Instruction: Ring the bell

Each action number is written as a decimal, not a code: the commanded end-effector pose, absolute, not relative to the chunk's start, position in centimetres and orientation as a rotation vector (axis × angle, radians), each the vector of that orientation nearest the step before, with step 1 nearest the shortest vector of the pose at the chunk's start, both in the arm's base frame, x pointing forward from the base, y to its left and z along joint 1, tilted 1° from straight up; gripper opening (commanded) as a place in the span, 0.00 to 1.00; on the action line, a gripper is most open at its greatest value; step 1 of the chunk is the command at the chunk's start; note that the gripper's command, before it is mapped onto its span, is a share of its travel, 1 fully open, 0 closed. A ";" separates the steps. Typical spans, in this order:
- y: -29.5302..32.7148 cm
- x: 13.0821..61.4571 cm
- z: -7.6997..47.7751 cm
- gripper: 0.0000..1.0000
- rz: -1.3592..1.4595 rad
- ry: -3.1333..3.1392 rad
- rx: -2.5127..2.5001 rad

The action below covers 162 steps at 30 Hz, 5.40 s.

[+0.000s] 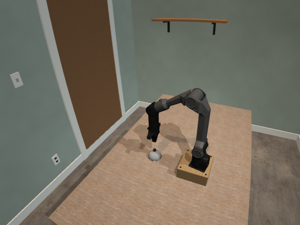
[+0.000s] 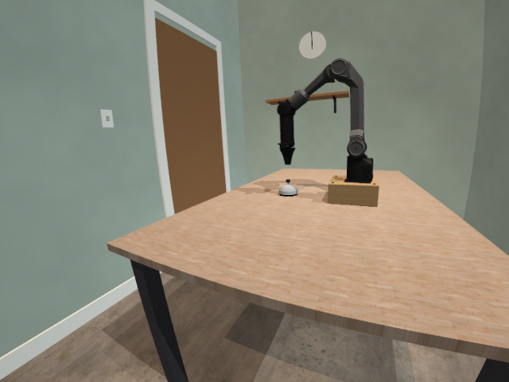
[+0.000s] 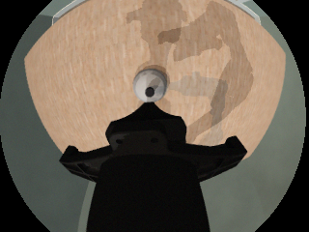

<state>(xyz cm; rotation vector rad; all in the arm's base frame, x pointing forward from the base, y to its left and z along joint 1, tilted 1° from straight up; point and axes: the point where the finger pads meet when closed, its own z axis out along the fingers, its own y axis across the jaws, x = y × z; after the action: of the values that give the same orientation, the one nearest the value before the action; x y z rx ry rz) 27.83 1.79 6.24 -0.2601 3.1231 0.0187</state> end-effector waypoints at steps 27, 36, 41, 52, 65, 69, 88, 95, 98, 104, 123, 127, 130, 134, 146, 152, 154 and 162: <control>1.9 27.8 2.3 0.00 0.018 3.126 -0.261; 1.9 27.8 1.0 0.00 0.018 3.125 -0.261; 1.9 27.9 0.8 0.00 0.018 3.121 -0.261; 1.9 27.9 0.4 0.00 0.018 3.123 -0.261; 1.9 27.9 0.4 0.00 0.018 3.123 -0.261; 1.9 27.9 0.4 0.00 0.018 3.123 -0.261; 1.9 27.9 0.4 0.00 0.018 3.123 -0.261; 1.9 27.8 0.0 0.00 0.018 3.126 -0.261; 1.9 27.8 -0.4 0.00 0.018 3.125 -0.261; 1.9 27.9 -0.6 0.00 0.018 3.123 -0.261; 1.9 27.9 -0.6 0.00 0.018 3.123 -0.261; 1.9 27.9 -0.6 0.00 0.018 3.123 -0.261; 1.9 27.9 -0.6 0.00 0.018 3.123 -0.261; 1.9 27.9 -0.6 0.00 0.018 3.123 -0.261; 1.9 27.9 -1.0 0.00 0.018 3.124 -0.261; 1.9 27.9 -1.0 0.00 0.018 3.124 -0.261; 1.9 27.9 -1.0 0.00 0.018 3.124 -0.261; 1.9 27.9 -1.0 0.00 0.018 3.124 -0.261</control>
<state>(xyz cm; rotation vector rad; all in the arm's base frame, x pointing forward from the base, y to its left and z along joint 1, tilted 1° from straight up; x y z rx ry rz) 27.94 1.89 -0.80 -0.2590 3.1211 0.0171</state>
